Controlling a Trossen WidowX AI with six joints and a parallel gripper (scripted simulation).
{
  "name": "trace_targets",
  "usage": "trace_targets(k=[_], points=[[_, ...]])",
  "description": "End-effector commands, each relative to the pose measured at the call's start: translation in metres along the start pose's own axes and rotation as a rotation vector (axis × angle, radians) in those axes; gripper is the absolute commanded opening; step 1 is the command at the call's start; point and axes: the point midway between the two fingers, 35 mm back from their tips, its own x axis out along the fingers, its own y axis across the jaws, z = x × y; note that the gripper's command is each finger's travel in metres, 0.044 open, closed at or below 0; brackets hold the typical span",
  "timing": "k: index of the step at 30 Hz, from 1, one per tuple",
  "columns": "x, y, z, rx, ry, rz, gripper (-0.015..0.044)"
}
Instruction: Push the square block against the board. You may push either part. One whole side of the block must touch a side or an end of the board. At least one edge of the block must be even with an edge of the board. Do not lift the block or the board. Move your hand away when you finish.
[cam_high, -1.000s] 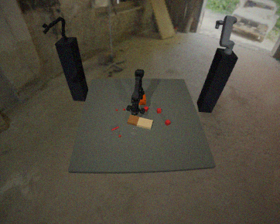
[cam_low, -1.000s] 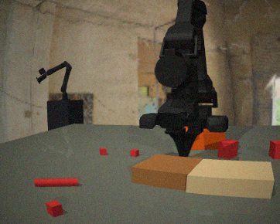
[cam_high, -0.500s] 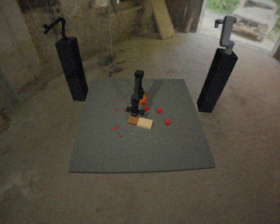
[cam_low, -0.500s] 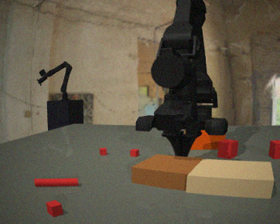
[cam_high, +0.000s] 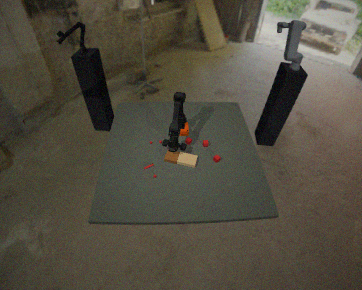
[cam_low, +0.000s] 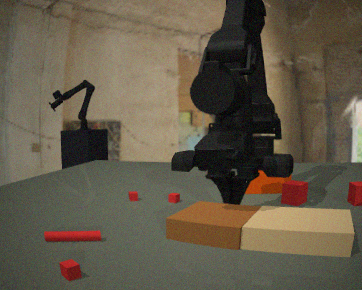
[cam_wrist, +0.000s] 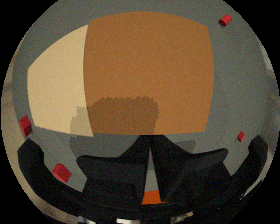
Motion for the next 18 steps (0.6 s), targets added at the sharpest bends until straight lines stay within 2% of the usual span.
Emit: trace_targets(k=[1,18], points=[[0.0,0.0,-0.005,-0.003,0.001,0.002,0.0],[0.0,0.0,-0.033,-0.003,0.003,0.002,0.0]])
